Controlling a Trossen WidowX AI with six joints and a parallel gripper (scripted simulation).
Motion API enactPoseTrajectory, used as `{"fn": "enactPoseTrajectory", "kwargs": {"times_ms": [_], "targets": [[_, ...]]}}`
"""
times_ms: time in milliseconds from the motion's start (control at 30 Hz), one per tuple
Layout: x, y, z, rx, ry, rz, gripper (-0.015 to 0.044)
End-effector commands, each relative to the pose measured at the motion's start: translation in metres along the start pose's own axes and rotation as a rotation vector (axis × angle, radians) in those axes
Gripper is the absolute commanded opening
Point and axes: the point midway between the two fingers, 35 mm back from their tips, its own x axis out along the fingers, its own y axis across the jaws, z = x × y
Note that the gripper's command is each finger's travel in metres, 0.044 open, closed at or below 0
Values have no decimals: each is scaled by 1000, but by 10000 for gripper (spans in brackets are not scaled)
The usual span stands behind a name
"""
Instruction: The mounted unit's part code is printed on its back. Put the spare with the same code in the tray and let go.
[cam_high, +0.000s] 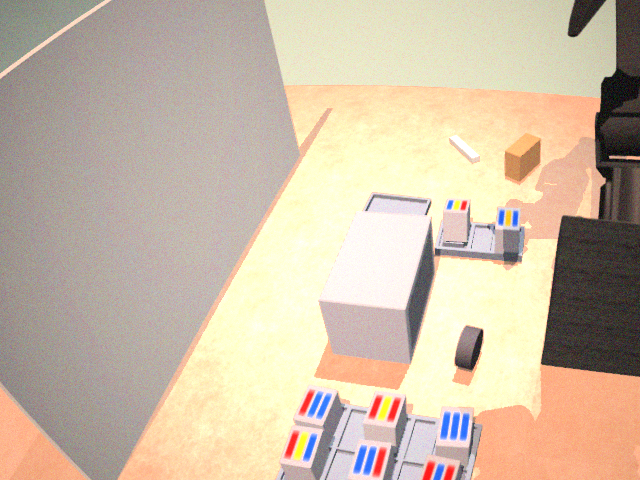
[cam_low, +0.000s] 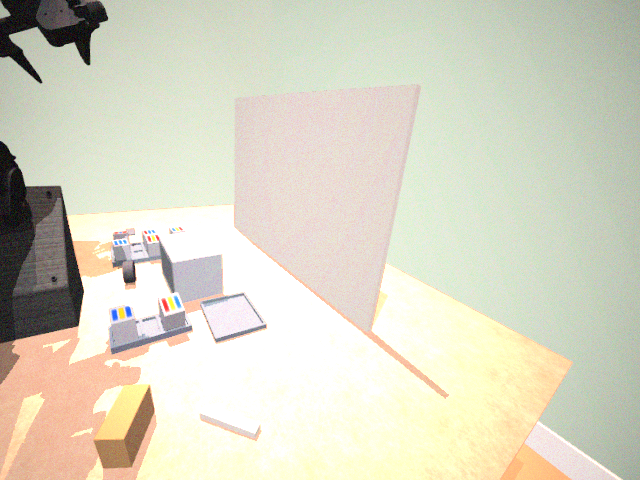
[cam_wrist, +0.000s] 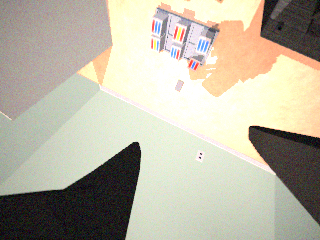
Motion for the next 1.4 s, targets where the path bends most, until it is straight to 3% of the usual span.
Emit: {"fn": "enactPoseTrajectory", "kwargs": {"times_ms": [0, 233, 467, 767, 1200, 1367], "targets": [[0, 0, 0, 0, 0, 0, 426], [4, 8, 4, -31, -20, -4, 440], [55, 79, 66, -357, -196, -131, 440], [109, 103, 134, -525, -239, -321, 440], [192, 107, 256, -1013, -155, -687, 440], [199, 106, 265, -1061, -135, -719, 440]]}}
